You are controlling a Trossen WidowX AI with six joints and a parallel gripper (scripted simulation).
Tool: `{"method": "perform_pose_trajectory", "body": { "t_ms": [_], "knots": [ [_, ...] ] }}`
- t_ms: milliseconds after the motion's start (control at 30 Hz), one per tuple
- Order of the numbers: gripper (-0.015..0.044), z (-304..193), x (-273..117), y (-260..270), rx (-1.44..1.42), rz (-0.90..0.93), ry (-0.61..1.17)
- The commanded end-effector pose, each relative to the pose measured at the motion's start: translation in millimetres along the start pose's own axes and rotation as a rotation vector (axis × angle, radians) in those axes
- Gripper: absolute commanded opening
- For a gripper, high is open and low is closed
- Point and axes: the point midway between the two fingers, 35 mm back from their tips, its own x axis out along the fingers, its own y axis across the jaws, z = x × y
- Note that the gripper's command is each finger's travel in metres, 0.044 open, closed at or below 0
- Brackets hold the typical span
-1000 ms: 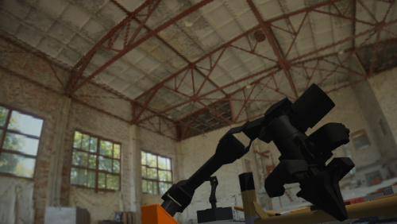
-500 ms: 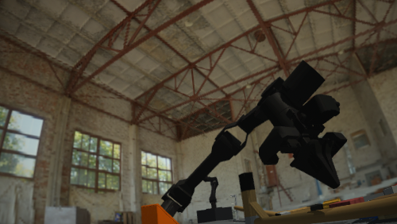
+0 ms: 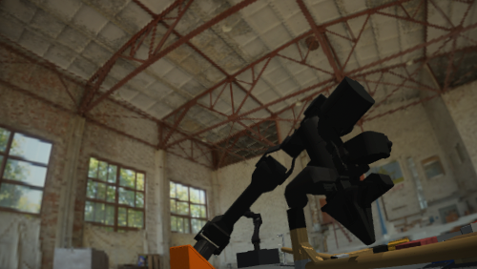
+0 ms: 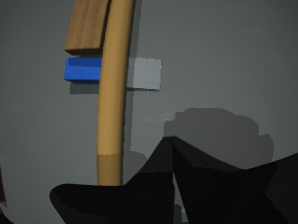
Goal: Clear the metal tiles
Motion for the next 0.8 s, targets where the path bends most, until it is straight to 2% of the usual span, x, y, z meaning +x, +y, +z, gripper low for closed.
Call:
{"method": "perform_pose_trajectory", "body": {
  "t_ms": [0, 767],
  "knots": [
    [0.0, -14, 1, -8, -0.02, 0.019, 0.043],
    [0.0, -28, 27, -9, -0.031, 0.024, 0.064]
  ]
}}
